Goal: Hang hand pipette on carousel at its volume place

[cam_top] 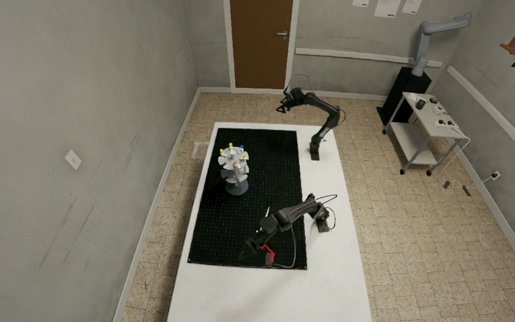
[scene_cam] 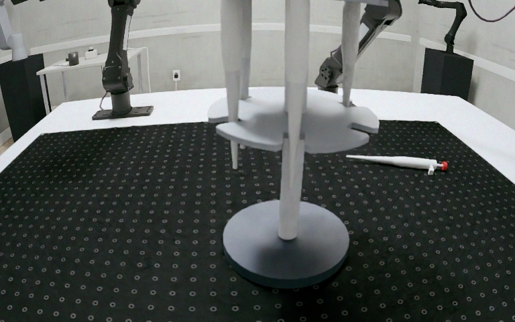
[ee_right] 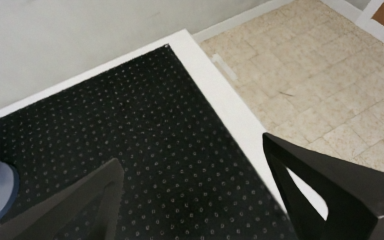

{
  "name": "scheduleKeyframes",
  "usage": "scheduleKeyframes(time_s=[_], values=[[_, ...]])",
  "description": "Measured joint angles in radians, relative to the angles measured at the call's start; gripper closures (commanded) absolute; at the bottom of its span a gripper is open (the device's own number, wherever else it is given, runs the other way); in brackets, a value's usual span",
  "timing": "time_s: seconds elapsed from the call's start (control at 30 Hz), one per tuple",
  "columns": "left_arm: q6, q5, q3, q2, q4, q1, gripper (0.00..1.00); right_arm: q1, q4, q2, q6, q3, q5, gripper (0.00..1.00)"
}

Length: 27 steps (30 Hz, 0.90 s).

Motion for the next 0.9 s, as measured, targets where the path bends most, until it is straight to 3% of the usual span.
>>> scheduleKeyframes(time_s=[0.73,0.9], values=[[0.0,0.0,0.0,0.0,0.0,0.0,0.0,-0.017,-0.534,-0.153,-0.055,0.116,-0.212,0.0],[0.0,0.0,0.0,0.0,0.0,0.0,0.0,-0.131,-0.589,-0.185,-0.045,0.121,-0.214,0.0]])
